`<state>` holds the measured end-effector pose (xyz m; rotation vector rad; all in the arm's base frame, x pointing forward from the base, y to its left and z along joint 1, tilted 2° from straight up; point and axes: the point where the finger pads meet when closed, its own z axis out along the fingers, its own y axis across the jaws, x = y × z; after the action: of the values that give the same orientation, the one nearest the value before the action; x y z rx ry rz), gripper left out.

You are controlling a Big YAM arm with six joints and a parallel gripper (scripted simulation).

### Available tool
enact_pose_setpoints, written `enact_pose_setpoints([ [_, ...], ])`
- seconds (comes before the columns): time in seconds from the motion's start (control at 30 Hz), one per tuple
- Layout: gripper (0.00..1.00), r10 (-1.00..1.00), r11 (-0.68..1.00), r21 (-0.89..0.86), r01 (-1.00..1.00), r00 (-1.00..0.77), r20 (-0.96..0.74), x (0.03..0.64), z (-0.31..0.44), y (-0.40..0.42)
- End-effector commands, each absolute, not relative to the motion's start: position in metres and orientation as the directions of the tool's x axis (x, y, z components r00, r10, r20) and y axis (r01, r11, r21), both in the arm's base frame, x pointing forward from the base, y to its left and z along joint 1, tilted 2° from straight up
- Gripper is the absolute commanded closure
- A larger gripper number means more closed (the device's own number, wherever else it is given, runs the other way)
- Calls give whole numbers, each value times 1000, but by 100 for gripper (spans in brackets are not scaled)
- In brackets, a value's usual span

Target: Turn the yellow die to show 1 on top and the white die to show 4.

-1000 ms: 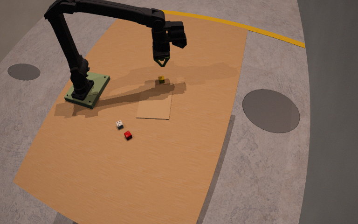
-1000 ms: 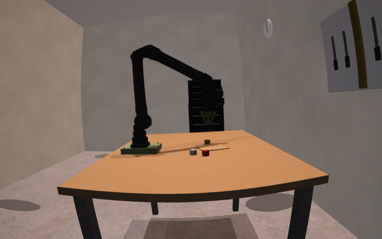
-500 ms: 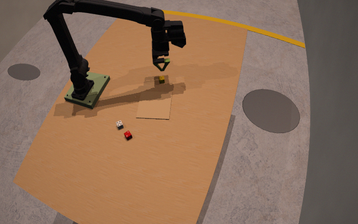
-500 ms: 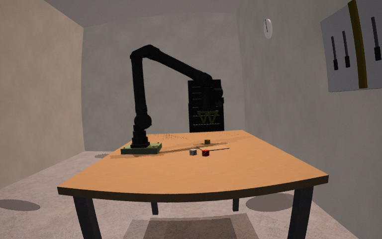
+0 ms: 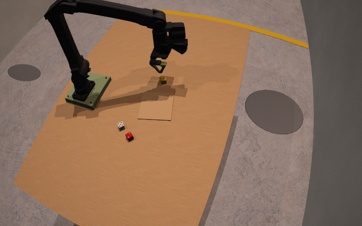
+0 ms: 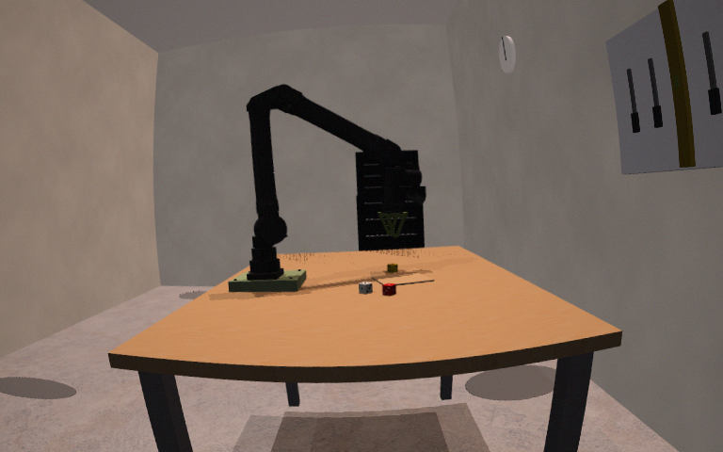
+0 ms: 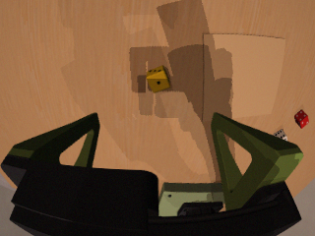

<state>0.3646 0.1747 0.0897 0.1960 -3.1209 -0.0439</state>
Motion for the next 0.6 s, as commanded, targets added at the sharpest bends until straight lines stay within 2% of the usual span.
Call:
enact_pose_setpoints([
  [0.0,0,66,997,33,65,-998,-2,373,89,171],
  [0.2,0,230,973,33,230,-973,2,372,86,171],
  [0.27,0,230,973,33,230,-973,2,372,86,171],
  [0.57,0,499,866,25,499,-867,15,371,78,169],
])
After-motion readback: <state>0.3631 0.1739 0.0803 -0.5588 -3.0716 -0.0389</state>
